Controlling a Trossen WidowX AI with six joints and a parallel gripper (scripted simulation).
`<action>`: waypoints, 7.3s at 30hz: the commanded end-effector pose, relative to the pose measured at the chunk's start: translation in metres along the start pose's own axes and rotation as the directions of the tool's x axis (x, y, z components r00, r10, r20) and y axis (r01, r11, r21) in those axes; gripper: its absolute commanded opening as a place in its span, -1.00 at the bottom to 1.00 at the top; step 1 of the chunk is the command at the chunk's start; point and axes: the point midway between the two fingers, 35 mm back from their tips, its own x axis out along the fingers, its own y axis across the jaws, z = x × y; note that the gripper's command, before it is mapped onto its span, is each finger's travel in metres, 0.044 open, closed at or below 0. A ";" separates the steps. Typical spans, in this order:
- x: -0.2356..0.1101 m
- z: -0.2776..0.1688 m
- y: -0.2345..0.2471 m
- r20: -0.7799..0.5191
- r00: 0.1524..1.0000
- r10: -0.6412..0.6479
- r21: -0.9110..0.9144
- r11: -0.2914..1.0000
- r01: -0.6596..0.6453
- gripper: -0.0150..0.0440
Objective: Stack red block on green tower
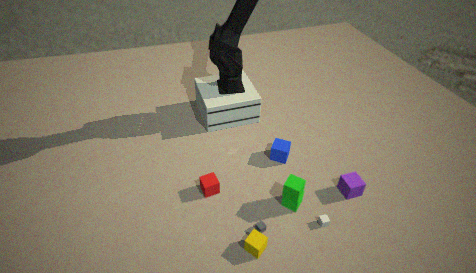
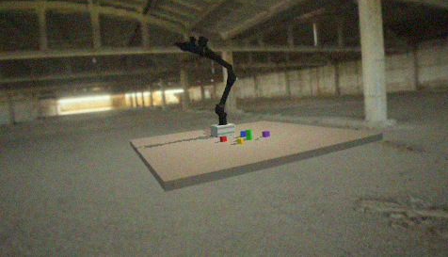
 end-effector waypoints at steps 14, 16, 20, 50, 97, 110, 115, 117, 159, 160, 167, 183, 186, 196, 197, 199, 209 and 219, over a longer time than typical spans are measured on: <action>0.025 -0.169 0.158 -0.432 0.793 0.430 0.078 0.893 -0.442 1.00; 0.018 -0.184 0.179 -0.468 0.748 0.471 0.083 0.866 -0.494 1.00; 0.000 -0.213 0.219 -0.536 0.646 0.544 0.094 0.799 -0.594 1.00; -0.284 -0.391 0.375 -0.901 -0.237 0.364 0.228 -0.068 -0.971 1.00; -0.378 -0.479 0.362 -0.927 -0.336 0.165 0.278 -0.297 -0.914 1.00; -0.385 -0.497 0.364 -0.927 -0.336 0.165 0.278 -0.297 -0.913 1.00; -0.385 -0.498 0.364 -0.927 -0.336 0.165 0.278 -0.297 -0.913 1.00; -0.385 -0.498 0.364 -0.927 -0.336 0.165 0.278 -0.297 -0.913 1.00; -0.368 -0.450 0.356 -0.927 -0.336 0.165 0.277 -0.297 -0.914 -0.49; -0.367 -0.446 0.356 -0.927 -0.336 0.165 0.277 -0.297 -0.914 -0.49; -0.356 -0.417 0.350 -0.927 -0.336 0.166 0.277 -0.297 -0.914 -0.49; -0.345 -0.387 0.345 -0.927 -0.336 0.166 0.278 -0.297 -0.914 -0.49; -0.347 -0.386 0.346 -0.927 -0.335 0.166 0.277 -0.298 -0.913 -0.49; -0.381 -0.368 0.368 -0.927 -0.333 0.172 0.269 -0.314 -0.911 -0.49; -0.386 -0.366 0.370 -0.927 -0.333 0.172 0.270 -0.313 -0.911 -0.49; -0.395 -0.362 0.375 -0.926 -0.335 0.172 0.271 -0.312 -0.911 -0.49; -0.444 -0.340 0.391 -0.923 -0.343 0.172 0.281 -0.305 -0.910 -0.49; -0.494 -0.321 0.396 -0.921 -0.350 0.170 0.290 -0.299 -0.909 -0.49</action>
